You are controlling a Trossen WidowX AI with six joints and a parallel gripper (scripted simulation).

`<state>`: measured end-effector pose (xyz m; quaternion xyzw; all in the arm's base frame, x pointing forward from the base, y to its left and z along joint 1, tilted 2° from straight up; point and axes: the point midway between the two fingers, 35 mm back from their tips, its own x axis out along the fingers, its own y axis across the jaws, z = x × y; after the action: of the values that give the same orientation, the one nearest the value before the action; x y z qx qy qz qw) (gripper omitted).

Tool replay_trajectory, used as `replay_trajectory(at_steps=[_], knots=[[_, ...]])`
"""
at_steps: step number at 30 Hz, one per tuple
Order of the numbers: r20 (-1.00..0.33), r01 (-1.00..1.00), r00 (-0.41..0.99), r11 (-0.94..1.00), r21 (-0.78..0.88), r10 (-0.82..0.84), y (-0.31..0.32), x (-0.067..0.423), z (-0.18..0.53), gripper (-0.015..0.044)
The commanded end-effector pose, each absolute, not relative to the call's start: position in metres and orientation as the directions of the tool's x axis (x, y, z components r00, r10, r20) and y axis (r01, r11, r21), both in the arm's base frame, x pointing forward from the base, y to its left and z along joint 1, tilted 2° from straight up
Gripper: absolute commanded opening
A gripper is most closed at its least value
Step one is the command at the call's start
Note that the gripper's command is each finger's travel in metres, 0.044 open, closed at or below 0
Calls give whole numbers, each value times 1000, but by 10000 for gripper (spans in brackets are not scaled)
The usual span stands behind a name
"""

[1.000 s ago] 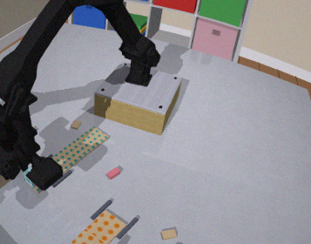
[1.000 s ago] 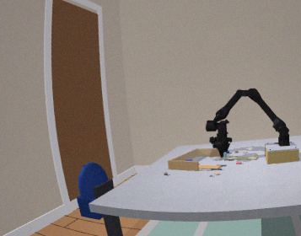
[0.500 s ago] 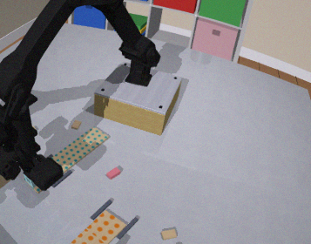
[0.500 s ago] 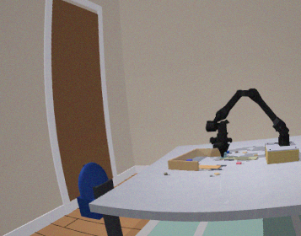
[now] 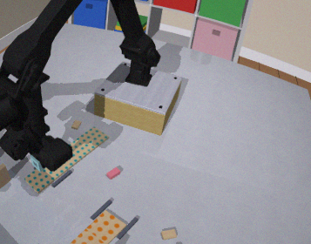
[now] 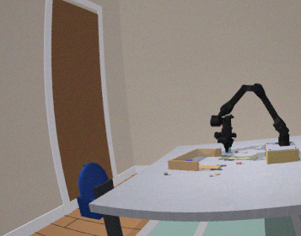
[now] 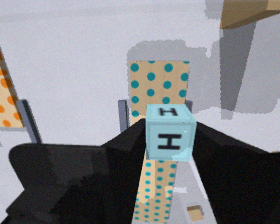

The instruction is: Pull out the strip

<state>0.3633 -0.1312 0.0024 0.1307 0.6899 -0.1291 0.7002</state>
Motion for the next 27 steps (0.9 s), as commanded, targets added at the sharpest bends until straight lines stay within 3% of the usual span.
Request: replay_trajectory(at_steps=[1, 27], knots=[[-1000, 359, 3, 933, 4, 3, -125, 347, 10, 0], [-1000, 359, -2, 933, 4, 5, -104, 287, 25, 0]])
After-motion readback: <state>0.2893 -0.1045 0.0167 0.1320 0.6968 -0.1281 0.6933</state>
